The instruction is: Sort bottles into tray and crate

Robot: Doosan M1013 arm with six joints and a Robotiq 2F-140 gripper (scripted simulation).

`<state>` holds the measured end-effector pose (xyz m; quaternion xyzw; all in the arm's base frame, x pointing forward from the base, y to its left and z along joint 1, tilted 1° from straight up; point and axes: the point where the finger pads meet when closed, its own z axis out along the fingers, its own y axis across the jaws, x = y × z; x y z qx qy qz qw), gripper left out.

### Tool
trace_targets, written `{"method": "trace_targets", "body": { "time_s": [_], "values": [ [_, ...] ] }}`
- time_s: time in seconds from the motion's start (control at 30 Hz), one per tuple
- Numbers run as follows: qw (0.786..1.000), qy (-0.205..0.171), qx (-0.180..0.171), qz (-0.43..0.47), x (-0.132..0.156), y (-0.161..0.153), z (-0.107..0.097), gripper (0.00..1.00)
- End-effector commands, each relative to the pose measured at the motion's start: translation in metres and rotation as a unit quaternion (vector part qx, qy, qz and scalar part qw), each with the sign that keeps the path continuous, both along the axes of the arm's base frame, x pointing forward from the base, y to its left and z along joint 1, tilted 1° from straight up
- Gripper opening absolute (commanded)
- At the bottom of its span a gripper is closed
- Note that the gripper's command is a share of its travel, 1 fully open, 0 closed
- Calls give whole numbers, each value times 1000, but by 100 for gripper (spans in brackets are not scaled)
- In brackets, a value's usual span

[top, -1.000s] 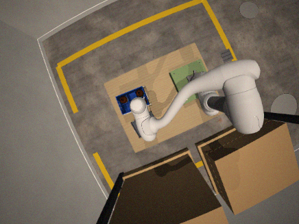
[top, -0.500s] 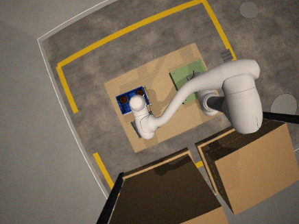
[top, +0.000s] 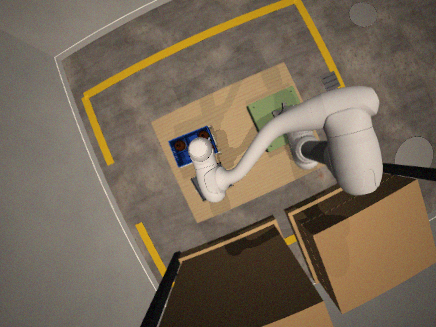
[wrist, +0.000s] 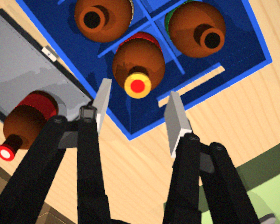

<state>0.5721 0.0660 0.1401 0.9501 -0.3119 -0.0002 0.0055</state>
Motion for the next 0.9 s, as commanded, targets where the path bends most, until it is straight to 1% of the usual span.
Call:
{"method": "trace_targets", "body": {
  "time_s": [0.0,0.1,0.57,0.63,0.67,0.87],
  "values": [
    [1000,1,-1,0,-3,-5,-2,38],
    [1000,0,0,0,0,-1,-2,38],
    [1000,1,-1,0,-1,-2,-27,38],
    [1000,1,-1,0,-1,-2,-27,38],
    [1000,-1,0,0,2,-1,-21,38],
    [1000,0,0,0,0,-2,-23,38]
  ]
}}
